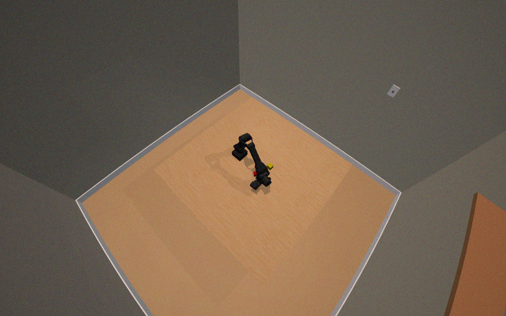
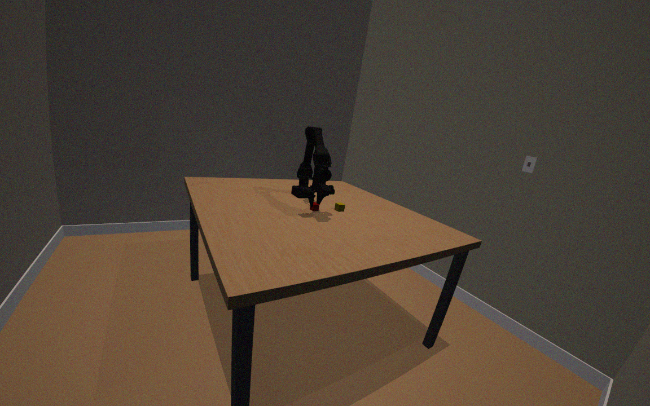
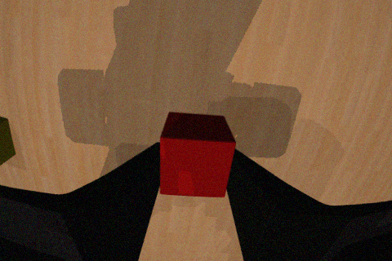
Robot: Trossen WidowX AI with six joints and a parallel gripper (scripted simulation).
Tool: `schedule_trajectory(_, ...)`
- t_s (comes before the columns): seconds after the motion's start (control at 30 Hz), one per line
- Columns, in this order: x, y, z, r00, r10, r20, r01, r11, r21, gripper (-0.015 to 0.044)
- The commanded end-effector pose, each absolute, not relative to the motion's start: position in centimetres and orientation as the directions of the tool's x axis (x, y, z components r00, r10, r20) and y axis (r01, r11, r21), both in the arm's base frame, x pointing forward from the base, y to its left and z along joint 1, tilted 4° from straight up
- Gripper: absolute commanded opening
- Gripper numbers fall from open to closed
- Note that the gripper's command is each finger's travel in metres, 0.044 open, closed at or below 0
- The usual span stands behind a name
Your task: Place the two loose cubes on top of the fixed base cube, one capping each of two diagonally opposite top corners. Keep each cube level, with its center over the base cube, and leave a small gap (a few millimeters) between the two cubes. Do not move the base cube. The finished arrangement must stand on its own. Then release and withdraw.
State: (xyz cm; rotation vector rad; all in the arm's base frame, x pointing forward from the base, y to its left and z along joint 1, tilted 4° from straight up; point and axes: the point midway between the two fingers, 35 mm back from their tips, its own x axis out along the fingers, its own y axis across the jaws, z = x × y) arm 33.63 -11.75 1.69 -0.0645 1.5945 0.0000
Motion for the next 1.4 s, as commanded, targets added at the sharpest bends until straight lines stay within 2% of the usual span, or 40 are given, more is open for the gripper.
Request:
schedule_trajectory(0.0, 33.8, -11.8, 3.3, -0.02, -0.045, -0.999, -0.04, 0.998, -0.045, 0.0105)
schedule_trajectory(0.83, 33.5, -11.2, 10.1, -0.02, -0.045, -0.999, -0.042, 0.998, -0.044, 0.0105)
schedule_trajectory(1.37, 34.2, -6.3, 9.0, -0.017, -0.04, -0.999, -0.219, 0.975, -0.035, 0.0105)
